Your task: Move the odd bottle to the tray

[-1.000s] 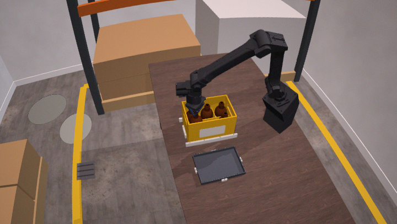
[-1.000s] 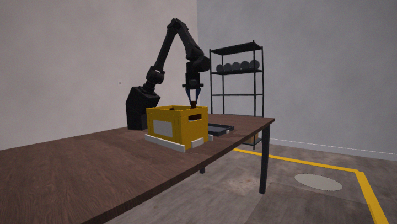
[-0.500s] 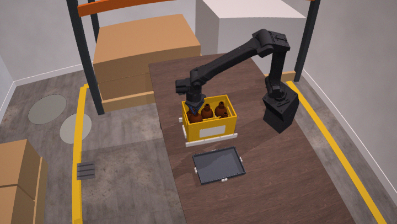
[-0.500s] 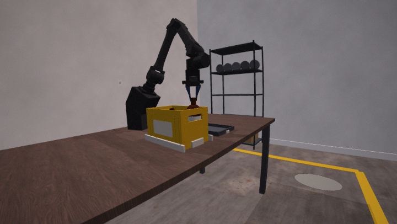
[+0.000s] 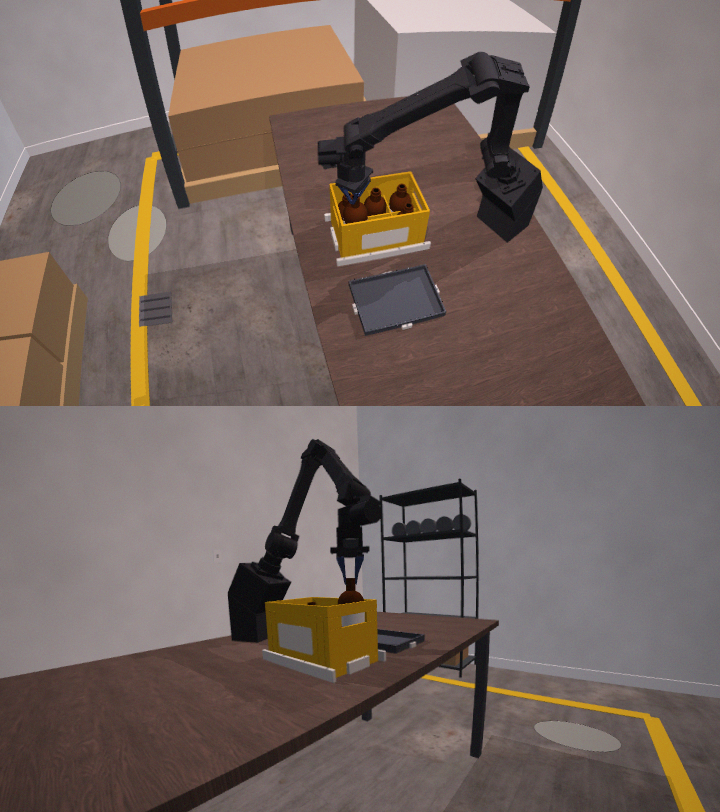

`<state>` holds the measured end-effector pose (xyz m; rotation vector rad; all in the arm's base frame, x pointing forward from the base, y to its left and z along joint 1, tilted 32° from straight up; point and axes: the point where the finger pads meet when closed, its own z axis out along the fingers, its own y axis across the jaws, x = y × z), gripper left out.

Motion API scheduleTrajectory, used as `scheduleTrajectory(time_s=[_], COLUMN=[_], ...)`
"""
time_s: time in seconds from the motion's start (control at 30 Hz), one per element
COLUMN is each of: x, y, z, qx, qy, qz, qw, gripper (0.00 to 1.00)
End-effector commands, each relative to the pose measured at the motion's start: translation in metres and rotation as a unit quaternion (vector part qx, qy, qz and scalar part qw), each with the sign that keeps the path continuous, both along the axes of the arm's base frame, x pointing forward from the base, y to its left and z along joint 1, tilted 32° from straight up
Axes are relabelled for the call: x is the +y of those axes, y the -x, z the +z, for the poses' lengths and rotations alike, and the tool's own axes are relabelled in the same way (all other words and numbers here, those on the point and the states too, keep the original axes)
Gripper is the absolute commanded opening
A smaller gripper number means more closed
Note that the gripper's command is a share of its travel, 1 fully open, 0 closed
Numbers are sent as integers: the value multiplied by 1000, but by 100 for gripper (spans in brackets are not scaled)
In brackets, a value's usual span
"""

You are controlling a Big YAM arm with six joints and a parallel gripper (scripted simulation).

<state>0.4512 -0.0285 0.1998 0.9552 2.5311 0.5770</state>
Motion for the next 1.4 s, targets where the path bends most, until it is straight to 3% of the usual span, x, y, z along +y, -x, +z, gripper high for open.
scheduleTrajectory(time_s=[0.0,1.37], x=[-9,-9], y=[-7,-5], z=[37,41], qx=[-32,-32], qy=[6,6], qz=[-5,-4], qw=[999,999], gripper=[0,0])
